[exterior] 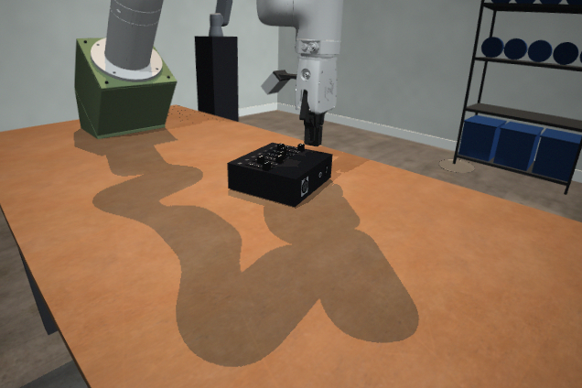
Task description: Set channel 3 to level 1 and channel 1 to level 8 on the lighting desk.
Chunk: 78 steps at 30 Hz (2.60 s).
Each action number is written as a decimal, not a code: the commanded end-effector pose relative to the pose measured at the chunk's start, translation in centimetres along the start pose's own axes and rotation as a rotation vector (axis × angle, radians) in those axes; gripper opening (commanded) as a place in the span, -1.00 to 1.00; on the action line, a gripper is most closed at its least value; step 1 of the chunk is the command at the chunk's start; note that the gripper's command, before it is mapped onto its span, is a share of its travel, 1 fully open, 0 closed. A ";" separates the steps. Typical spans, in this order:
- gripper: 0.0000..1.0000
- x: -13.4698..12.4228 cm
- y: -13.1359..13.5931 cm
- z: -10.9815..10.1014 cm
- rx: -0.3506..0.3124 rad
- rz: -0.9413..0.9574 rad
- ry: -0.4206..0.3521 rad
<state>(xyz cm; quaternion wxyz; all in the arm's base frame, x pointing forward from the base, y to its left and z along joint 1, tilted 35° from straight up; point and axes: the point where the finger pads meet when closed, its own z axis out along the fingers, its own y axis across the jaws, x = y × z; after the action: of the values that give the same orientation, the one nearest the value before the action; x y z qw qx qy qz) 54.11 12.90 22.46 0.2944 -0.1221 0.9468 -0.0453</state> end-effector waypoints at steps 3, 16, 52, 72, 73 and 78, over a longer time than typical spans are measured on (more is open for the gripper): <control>-1.00 -0.1 0.0 0.0 0.000 0.000 -0.001; -1.00 -0.1 0.0 0.0 0.000 0.000 -0.001; -1.00 -0.1 0.0 0.0 0.000 0.000 -0.001; -1.00 -0.1 0.0 0.9 0.000 0.000 -0.001; -1.00 -0.1 0.0 1.0 0.000 0.000 -0.001; -1.00 -0.1 0.0 1.1 0.000 0.000 -0.001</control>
<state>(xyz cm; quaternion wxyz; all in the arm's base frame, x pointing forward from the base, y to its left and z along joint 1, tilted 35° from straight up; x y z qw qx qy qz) 54.77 12.91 21.62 0.2941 -0.1221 0.9468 -0.0455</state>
